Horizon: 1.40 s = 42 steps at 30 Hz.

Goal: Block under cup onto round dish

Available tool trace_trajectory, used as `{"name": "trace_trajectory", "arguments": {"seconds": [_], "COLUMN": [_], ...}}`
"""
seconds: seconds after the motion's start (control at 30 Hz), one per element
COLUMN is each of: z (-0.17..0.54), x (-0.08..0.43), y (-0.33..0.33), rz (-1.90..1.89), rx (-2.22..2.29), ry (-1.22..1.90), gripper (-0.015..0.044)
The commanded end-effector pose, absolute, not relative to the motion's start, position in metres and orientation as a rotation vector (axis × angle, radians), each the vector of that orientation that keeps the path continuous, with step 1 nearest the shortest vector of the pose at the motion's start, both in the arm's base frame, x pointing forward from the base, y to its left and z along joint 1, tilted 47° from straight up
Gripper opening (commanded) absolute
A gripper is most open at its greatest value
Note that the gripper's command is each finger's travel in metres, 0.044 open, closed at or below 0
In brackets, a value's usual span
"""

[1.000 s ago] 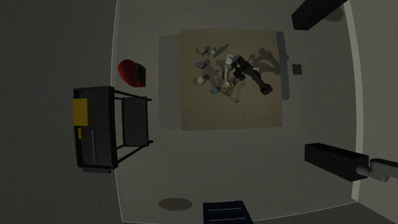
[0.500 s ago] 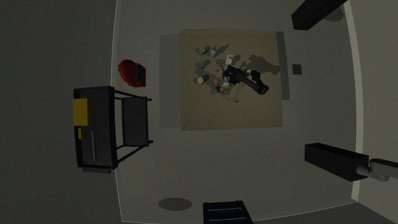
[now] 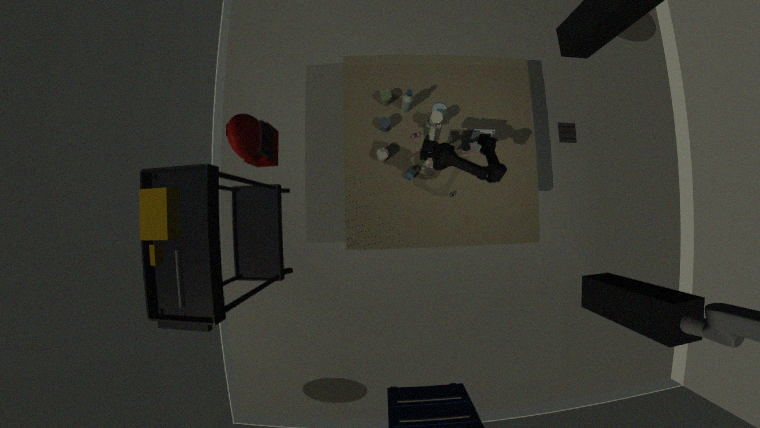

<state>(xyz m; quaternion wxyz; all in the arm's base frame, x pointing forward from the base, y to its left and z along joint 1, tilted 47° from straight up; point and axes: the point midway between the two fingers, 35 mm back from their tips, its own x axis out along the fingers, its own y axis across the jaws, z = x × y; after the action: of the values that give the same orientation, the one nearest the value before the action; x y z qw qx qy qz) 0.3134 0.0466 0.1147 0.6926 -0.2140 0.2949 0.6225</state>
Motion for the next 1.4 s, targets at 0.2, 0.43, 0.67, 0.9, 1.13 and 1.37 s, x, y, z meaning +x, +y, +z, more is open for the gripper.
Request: {"name": "trace_trajectory", "arguments": {"seconds": [0.2,0.43,0.67,0.9,1.13,1.37], "z": [0.103,0.095,0.087,0.080,0.076,0.076], "x": [0.316,0.317,0.317,0.318,0.317,0.317], "y": [0.059,0.067,0.075,0.083,0.089,0.089], "rz": [1.390,1.390,1.390,1.390,1.391,1.391], "rx": [-0.487,-0.487,-0.487,-0.486,-0.485,-0.485], "ry": [0.656,0.656,0.656,0.655,0.654,0.654], "gripper": [0.0440,0.0440,0.0440,0.0440,0.0414,0.0328]}}
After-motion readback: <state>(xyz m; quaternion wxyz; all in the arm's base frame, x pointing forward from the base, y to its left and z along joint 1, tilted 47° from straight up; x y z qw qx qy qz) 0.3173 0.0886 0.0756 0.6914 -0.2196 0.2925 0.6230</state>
